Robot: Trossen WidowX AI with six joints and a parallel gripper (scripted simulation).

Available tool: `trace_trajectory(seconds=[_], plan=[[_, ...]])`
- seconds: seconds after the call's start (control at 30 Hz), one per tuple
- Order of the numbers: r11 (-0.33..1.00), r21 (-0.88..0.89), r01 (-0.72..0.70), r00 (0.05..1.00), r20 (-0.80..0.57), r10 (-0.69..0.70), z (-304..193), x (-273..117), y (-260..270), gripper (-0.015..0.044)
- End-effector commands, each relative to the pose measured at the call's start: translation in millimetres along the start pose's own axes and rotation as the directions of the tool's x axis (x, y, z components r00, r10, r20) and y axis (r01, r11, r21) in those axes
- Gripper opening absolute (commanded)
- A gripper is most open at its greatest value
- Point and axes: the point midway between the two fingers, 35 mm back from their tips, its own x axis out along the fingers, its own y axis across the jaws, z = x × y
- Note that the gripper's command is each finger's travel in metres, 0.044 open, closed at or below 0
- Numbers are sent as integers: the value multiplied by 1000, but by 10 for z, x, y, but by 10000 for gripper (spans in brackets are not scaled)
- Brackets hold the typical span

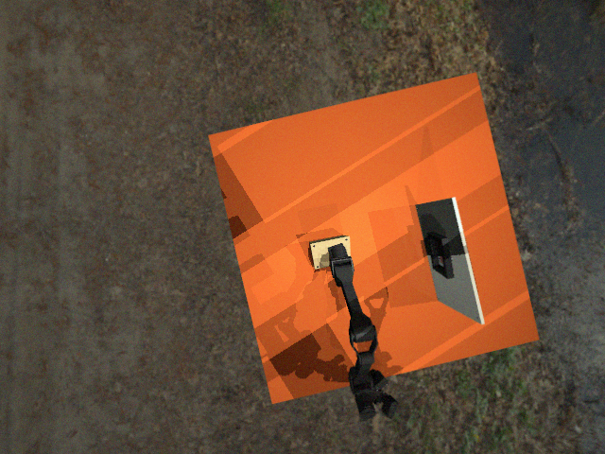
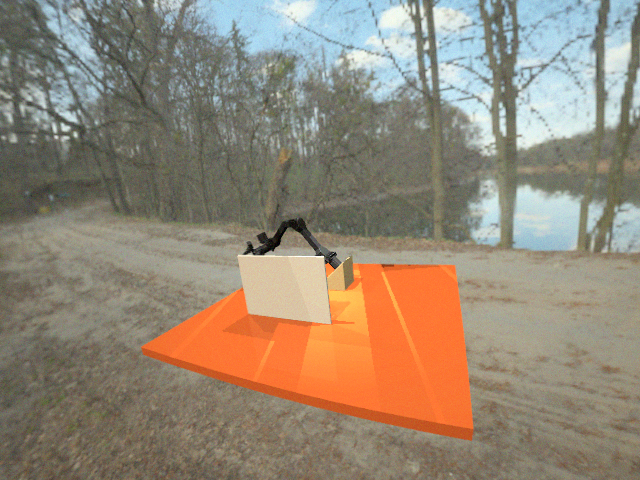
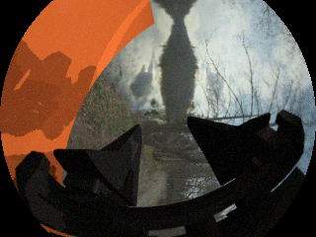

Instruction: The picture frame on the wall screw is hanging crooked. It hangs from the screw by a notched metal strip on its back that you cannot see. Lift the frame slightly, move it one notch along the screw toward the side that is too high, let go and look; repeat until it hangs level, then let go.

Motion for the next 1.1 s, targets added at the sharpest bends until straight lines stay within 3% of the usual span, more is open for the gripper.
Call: trace_trajectory(seconds=[0.0,0.13,0.27,0.47,0.63,0.8,1.07], plan=[[950,312,29,998,38,-43,506,130,-279,260],[775,632,8,992,94,-87,1113,190,-552,260],[485,871,-80,978,164,-131,1755,132,-813,260],[12,963,-268,946,265,-185,2575,-142,-1099,260],[-359,838,-411,910,351,-223,3173,-497,-1250,260],[-656,575,-488,862,437,-258,3698,-931,-1318,260],[-917,34,-398,762,570,-309,4394,-1716,-1248,260]])
